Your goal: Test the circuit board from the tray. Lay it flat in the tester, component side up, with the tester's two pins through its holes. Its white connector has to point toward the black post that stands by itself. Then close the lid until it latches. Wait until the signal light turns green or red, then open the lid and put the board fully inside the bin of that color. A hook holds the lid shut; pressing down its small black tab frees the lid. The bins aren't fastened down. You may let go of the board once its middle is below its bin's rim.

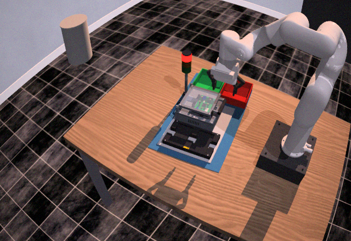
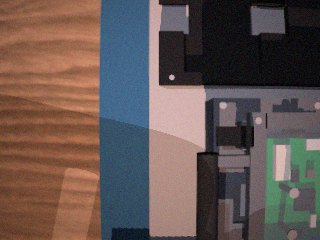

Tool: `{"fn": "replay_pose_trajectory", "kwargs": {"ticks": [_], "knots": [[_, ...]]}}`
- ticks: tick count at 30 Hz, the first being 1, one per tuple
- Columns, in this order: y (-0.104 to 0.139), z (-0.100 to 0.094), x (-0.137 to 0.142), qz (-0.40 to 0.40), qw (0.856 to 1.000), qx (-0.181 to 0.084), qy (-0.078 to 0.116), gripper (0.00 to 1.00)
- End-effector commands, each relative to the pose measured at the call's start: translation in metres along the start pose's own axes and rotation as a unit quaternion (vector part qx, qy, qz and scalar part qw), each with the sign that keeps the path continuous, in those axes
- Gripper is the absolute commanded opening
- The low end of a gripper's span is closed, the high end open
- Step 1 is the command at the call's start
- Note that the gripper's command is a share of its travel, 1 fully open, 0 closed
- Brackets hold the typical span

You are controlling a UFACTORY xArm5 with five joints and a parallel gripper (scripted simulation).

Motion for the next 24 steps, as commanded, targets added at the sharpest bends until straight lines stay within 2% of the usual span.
{"fn": "replay_pose_trajectory", "kwargs": {"ticks": [1,2,3,24], "knots": [[0.0004,-0.0013,0.001,0.0,1.0,-0.001,0.002,1.0],[0.0004,-0.0013,0.001,0.0,1.0,-0.001,0.002,1.0],[0.0004,-0.0013,0.001,0.0,1.0,-0.001,0.002,0.0],[0.0004,-0.0013,0.001,0.0,1.0,-0.001,0.002,0.0]]}}
Point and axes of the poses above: the point where the finger pads meet when closed, its own z axis out along the fingers, its own x axis across the jaws, y = z × x, the point moved 3 cm from there along -z, back along the fingers, and after that the axes turned 10 degrees about -z, right-handed, at the moved point
